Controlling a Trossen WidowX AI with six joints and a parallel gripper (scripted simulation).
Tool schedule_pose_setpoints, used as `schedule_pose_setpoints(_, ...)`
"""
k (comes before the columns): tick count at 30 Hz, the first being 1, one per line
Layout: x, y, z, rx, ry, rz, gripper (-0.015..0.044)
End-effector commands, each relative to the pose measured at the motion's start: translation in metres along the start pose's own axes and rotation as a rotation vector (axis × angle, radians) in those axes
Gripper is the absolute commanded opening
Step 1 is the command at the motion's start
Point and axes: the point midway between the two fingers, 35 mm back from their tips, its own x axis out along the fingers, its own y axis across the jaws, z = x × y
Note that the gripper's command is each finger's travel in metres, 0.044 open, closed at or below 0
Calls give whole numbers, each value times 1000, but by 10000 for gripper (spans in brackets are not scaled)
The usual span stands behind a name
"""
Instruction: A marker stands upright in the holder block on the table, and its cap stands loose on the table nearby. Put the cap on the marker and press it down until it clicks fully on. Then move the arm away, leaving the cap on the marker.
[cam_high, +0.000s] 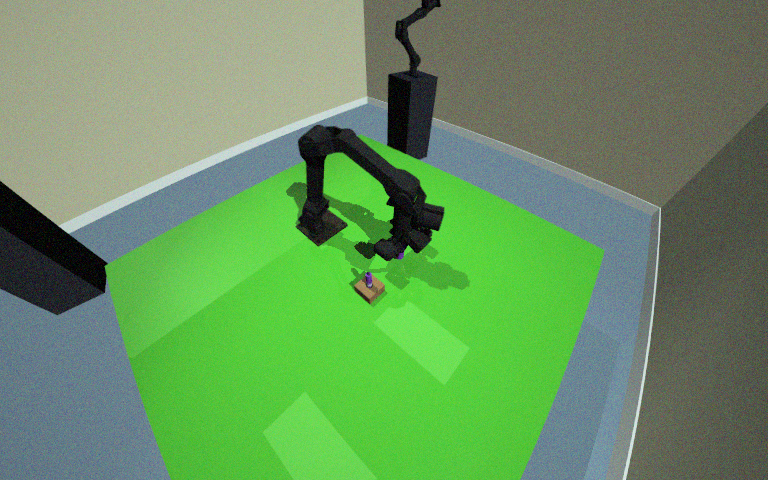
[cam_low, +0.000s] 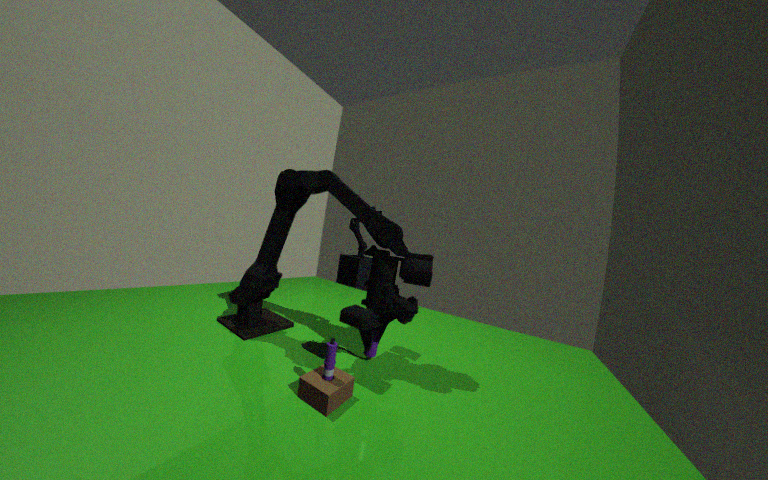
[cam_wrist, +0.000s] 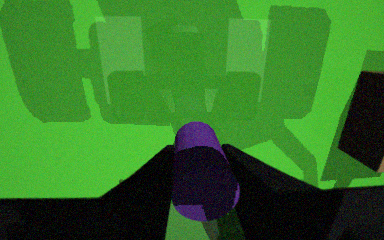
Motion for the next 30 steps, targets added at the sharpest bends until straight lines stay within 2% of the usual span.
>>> schedule_pose_setpoints(1, -12, 2, 2, -2, -10, 9, 0)
schedule_pose_setpoints(17, -48, 0, 1, -2, -9, 9, 0)
schedule_pose_setpoints(30, -64, -42, 14, -2, -10, 6, 0)
